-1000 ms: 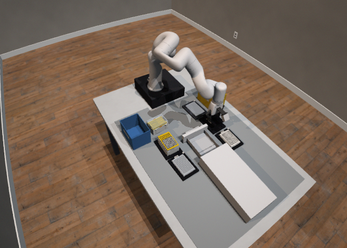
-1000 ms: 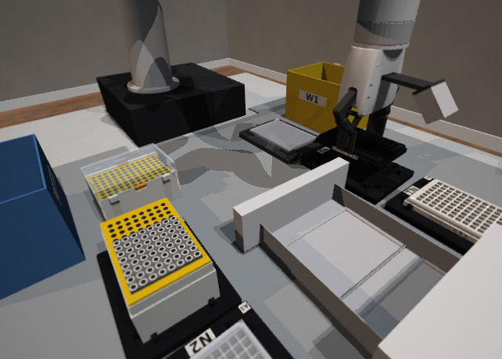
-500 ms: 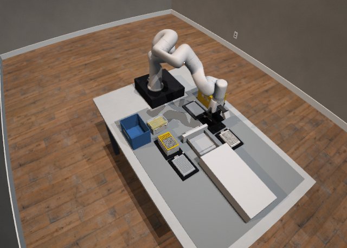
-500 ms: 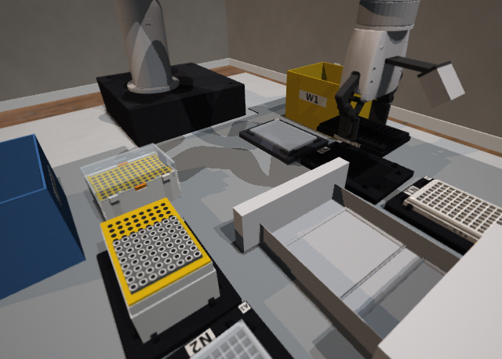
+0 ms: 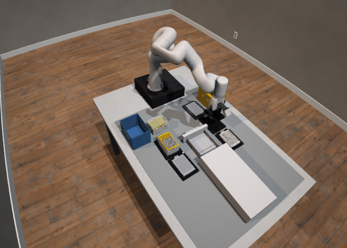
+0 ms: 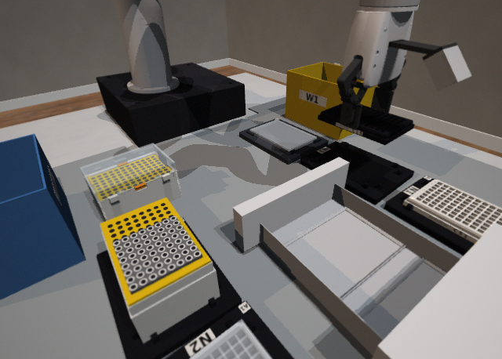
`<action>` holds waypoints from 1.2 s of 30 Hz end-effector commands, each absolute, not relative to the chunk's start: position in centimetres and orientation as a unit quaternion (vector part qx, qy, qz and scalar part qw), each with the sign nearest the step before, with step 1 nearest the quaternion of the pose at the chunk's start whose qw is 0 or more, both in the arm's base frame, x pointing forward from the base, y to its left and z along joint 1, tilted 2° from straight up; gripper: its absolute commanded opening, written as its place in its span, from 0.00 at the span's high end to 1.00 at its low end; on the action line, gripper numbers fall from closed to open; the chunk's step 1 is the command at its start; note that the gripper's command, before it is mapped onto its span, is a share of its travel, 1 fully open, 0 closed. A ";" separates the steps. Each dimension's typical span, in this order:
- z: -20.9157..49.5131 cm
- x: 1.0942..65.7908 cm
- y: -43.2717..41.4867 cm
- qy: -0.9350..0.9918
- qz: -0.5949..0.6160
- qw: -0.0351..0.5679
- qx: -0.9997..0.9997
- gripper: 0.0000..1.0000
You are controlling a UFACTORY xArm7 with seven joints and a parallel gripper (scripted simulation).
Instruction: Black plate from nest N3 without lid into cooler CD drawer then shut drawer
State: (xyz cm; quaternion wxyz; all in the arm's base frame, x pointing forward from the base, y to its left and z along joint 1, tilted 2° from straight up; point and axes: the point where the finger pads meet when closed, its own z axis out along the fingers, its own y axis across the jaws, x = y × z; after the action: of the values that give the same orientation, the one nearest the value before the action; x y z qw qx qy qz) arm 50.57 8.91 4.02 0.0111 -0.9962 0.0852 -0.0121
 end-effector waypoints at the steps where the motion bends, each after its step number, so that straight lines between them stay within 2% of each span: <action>1: 4.8 50.7 8.9 0.085 -0.014 0.012 -0.996 1.00; 36: 8.8 50.6 8.8 0.085 -0.014 0.011 -0.996 1.00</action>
State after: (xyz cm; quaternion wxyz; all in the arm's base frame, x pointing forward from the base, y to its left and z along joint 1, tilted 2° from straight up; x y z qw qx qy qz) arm 50.44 8.81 8.56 0.0111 -0.9962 0.0852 -0.0119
